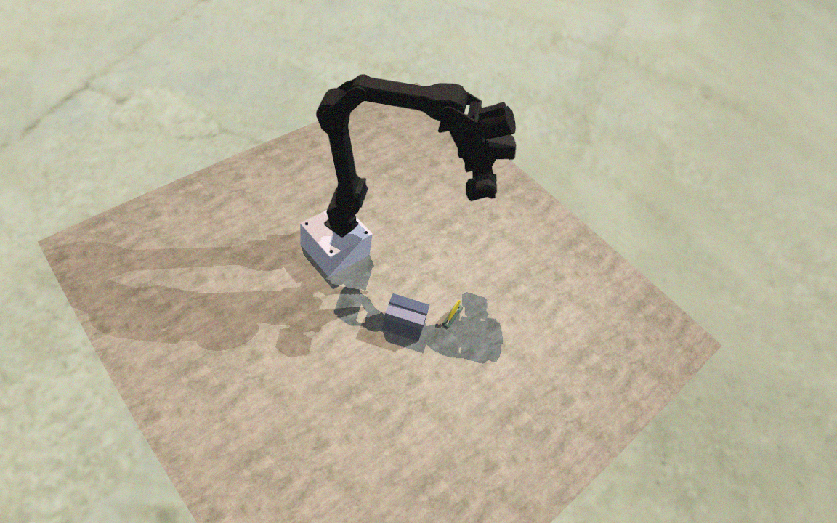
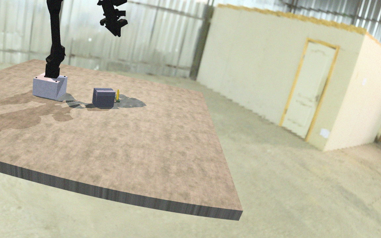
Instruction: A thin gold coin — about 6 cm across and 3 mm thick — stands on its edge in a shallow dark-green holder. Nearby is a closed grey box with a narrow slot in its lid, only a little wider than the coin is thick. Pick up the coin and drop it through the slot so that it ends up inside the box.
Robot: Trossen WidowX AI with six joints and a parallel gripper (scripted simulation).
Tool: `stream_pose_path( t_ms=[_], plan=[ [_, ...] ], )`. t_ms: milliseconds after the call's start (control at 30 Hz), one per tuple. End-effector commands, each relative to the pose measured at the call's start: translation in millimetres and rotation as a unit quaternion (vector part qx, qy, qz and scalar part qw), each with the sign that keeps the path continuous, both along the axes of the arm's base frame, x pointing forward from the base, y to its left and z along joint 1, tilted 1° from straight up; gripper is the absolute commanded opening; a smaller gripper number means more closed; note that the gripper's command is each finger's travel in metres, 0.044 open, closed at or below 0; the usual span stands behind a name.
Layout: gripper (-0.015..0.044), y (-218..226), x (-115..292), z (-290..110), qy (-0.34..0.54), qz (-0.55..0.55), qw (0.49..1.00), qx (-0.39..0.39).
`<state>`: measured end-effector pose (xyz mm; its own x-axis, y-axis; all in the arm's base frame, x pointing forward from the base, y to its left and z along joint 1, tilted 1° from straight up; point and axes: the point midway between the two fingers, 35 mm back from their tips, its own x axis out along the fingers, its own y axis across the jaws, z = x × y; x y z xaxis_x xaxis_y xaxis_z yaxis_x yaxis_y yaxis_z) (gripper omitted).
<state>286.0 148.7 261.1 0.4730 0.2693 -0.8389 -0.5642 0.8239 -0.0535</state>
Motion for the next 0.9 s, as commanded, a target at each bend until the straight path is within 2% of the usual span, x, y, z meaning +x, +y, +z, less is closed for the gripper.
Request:
stream_pose_path(
  t_ms=[0,267,567,867],
  plan=[
    [0.0161,-29.1,36.8,-54.2,0.033,0.110,0.986,-0.121],
    [0.0161,-65.5,62.9,-116.1,0.083,0.287,0.929,-0.219],
    [0.0161,-108.8,72.6,-178.0,0.127,0.476,0.832,-0.256],
    [0.0161,-116.3,70.8,-183.1,0.130,0.491,0.822,-0.257]
  ],
)
